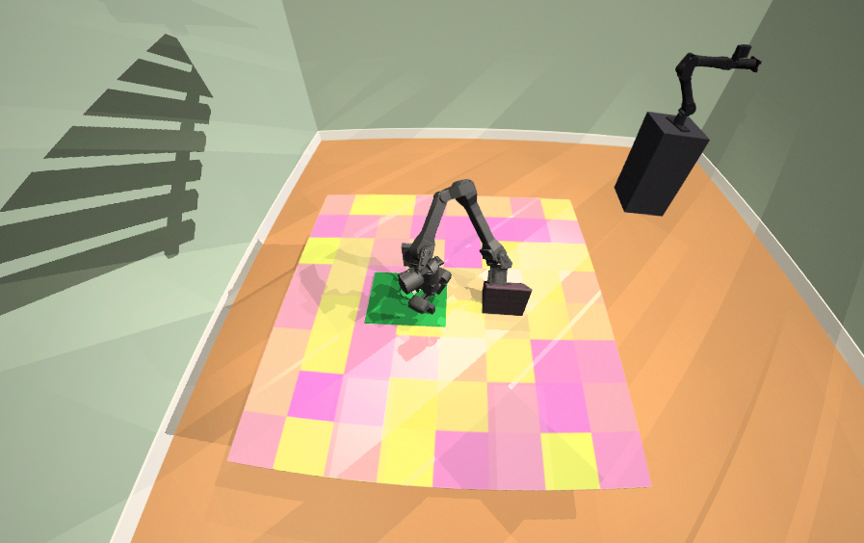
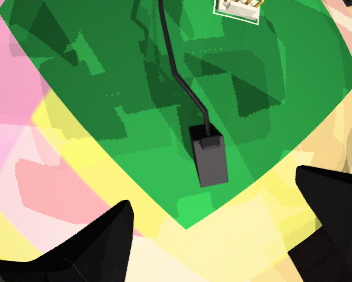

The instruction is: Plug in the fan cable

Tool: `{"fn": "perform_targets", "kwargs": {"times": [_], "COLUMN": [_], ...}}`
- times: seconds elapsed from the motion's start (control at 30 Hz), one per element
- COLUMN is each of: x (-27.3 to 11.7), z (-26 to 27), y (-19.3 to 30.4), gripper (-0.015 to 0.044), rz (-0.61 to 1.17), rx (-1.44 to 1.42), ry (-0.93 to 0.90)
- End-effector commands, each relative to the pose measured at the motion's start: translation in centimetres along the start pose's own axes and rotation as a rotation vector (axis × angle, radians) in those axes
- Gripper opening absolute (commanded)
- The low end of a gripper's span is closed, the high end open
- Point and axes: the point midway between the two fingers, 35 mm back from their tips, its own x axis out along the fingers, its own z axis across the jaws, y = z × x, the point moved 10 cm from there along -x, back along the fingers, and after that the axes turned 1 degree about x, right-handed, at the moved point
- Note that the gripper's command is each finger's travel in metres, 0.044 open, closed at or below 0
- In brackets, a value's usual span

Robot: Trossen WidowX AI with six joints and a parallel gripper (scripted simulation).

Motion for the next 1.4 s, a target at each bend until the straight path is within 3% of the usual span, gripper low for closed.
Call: {"fn": "perform_targets", "kwargs": {"times": [0.0, 1.2, 1.37], "x": [0.6, 5.4, 5.1], "z": [-0.1, -0.2, -0.1], "y": [0.1, 0.1, 0.0], "gripper": [0.0440, 0.0440, 0.0309], "rz": [-0.001, -0.002, -0.003], "rx": [-0.009, -0.009, 0.002], "ry": [0.006, 0.008, 0.001]}}
